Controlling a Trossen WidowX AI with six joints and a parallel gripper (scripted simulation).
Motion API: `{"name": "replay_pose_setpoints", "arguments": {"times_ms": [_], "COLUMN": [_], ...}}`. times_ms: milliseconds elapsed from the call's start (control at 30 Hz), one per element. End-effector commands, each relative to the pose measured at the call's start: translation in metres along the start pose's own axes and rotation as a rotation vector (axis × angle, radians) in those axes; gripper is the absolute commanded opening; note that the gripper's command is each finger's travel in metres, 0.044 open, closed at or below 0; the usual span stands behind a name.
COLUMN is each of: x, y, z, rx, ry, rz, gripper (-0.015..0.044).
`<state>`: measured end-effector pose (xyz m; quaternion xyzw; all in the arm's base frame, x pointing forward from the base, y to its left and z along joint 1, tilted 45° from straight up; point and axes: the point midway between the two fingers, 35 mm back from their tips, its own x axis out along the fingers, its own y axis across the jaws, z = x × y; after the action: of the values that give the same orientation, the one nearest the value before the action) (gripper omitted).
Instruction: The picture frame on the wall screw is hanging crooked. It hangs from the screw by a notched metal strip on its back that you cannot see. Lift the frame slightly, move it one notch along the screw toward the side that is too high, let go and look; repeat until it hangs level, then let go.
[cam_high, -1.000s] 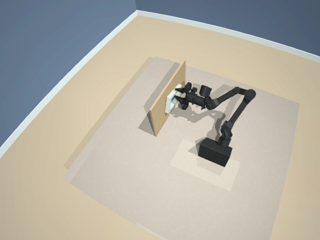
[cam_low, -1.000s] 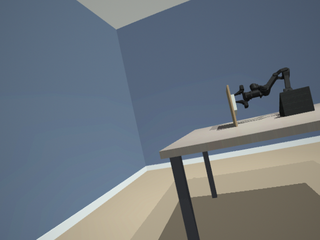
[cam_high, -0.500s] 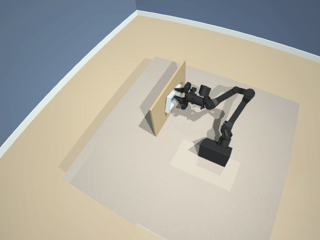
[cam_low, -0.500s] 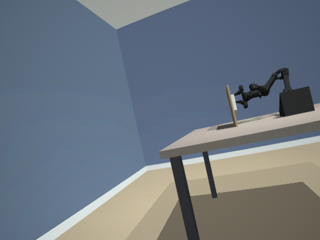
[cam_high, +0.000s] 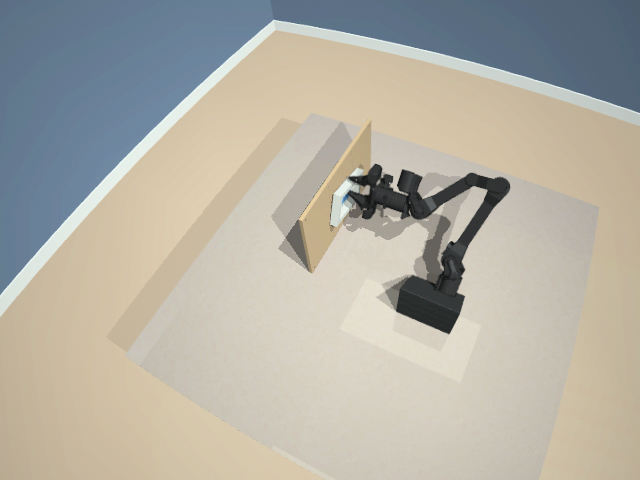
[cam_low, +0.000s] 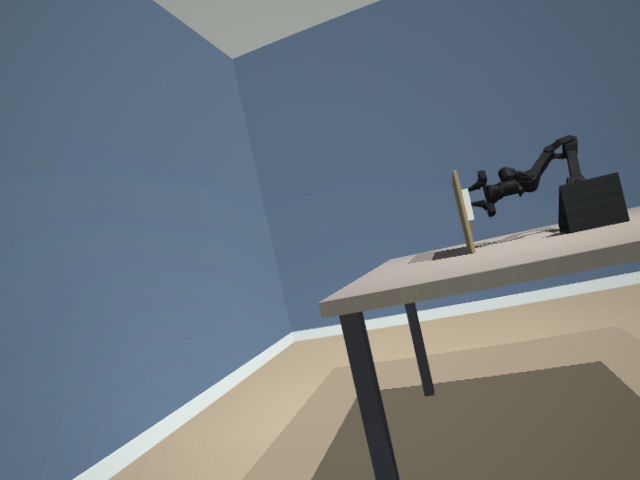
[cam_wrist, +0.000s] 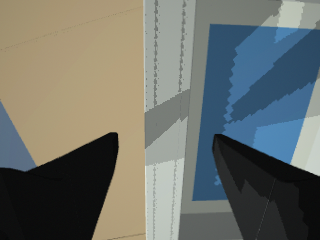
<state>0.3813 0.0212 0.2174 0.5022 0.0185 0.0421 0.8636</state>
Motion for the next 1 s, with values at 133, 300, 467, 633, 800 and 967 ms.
{"name": "replay_pose_setpoints", "arguments": {"times_ms": [133, 300, 467, 633, 800, 967], "x": [0.0003, 0.0003, 0.0003, 0.0003, 0.0003, 0.0003], "y": [0.0006, 0.0006, 0.0006, 0.0006, 0.0007, 0.0016], "z": [0.0011, 0.0011, 0.0011, 0.0011, 0.001, 0.0008], "rx": [-0.005, -0.005, -0.005, -0.005, -0.005, -0.005], "ry": [-0.004, -0.004, -0.004, -0.004, -0.004, -0.004], "rz": [0.001, 0.001, 0.001, 0.001, 0.001, 0.001], "gripper": [0.0208, 0.0076, 0.0043, 0.0, 0.0, 0.0]}}
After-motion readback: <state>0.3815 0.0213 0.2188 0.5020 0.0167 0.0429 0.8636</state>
